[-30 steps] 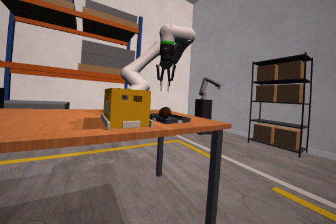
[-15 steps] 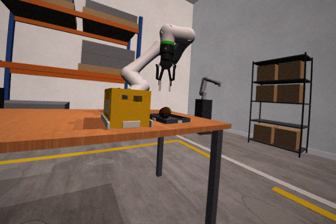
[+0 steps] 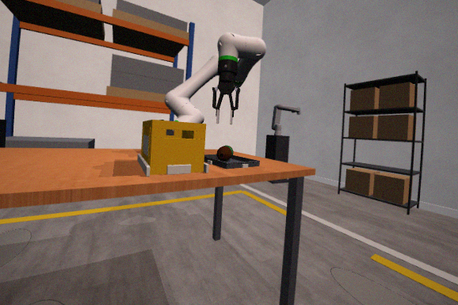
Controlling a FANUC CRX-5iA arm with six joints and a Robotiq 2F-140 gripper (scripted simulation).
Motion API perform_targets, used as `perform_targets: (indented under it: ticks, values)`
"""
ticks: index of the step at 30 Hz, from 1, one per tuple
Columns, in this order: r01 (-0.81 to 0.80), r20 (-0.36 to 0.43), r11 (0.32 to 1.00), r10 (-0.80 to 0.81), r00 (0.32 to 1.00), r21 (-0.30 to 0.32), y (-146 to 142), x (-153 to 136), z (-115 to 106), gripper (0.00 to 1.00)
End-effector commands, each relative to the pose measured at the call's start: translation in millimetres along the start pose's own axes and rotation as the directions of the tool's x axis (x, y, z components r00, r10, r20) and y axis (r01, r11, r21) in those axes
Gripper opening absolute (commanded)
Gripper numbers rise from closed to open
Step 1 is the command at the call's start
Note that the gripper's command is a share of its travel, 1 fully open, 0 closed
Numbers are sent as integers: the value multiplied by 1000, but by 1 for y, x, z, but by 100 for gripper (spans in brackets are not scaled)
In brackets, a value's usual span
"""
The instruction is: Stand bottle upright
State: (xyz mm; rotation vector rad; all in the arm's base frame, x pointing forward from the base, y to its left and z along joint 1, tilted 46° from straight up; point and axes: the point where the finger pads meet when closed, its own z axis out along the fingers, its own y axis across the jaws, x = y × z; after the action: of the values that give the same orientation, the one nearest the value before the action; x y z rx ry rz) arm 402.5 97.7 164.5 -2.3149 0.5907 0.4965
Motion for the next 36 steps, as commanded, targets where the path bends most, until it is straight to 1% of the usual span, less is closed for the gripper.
perform_targets:
  ticks: [1,7,16,22,30,32,36]
  values:
    - [0,0,1000,0,1000,0,0,0,0,38]
    - [-1,0,1000,1,1000,0,0,0,2,38]
    - [-1,-1,1000,1,1000,1,0,0,11,38]
    - [-1,-1,1000,1,1000,1,0,0,27,38]
    - [-1,-1,1000,1,1000,1,0,0,54,38]
    - [-1,-1,1000,1,1000,1,0,0,54,38]
    - [-1,-1,1000,1,1000,1,0,1,69,38]
